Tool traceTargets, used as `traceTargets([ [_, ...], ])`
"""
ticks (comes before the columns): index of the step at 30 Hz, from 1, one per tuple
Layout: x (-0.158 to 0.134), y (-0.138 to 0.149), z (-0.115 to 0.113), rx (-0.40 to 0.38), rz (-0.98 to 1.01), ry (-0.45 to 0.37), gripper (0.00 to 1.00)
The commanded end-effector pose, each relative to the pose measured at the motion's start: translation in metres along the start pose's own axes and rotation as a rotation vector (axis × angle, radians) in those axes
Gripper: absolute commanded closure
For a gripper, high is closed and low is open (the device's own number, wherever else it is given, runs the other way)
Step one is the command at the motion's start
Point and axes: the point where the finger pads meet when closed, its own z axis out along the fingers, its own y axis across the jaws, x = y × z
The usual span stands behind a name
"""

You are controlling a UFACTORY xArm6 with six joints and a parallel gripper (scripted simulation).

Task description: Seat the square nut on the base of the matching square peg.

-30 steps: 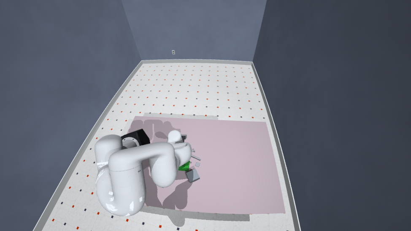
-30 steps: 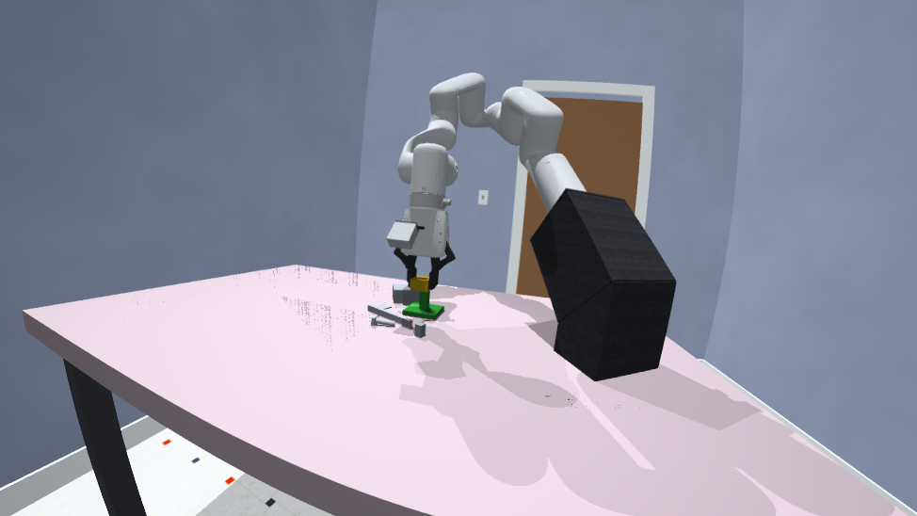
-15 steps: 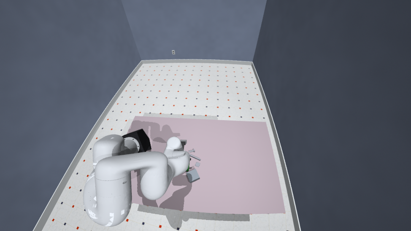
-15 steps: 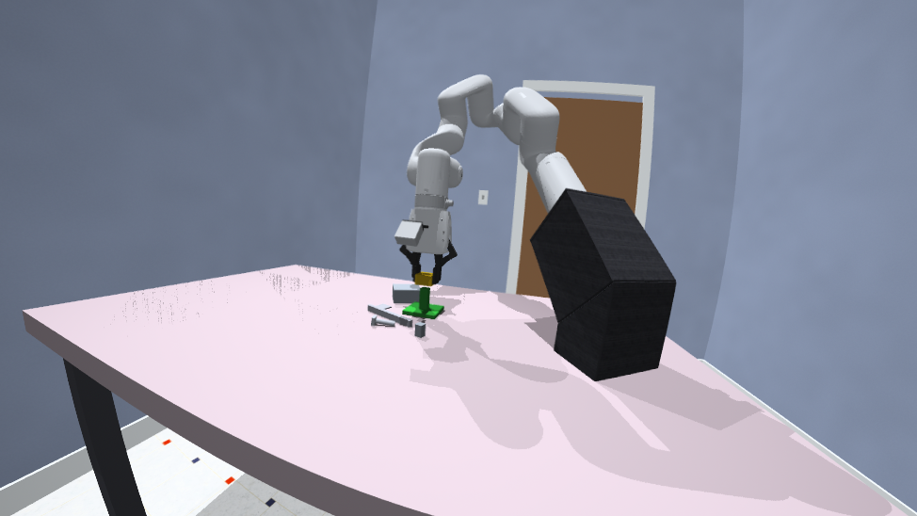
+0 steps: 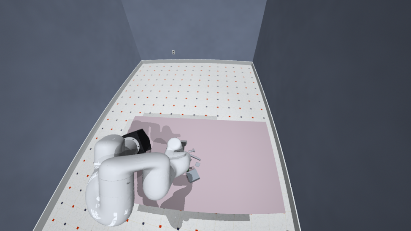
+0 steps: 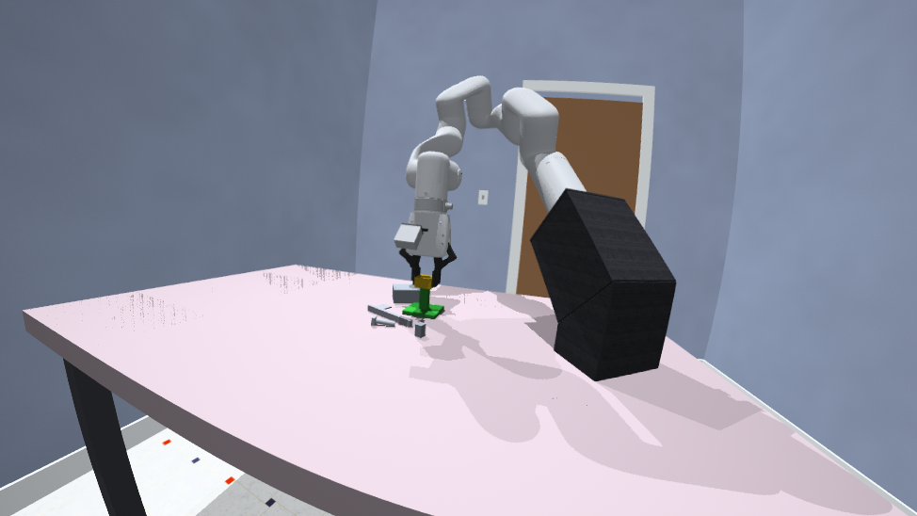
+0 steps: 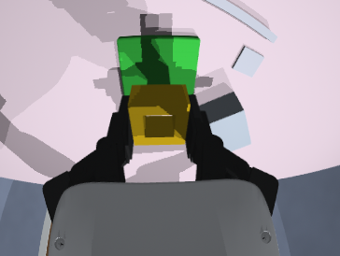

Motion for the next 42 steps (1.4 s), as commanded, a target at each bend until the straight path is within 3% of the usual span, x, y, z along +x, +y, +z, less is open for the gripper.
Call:
traceTargets([
  [1, 0.0002, 0.0008, -0.0003, -0.002, 0.000, 0.001, 1.00],
  [42, 0.0002, 0.0009, 0.0080, -0.002, 0.000, 0.001, 1.00],
])
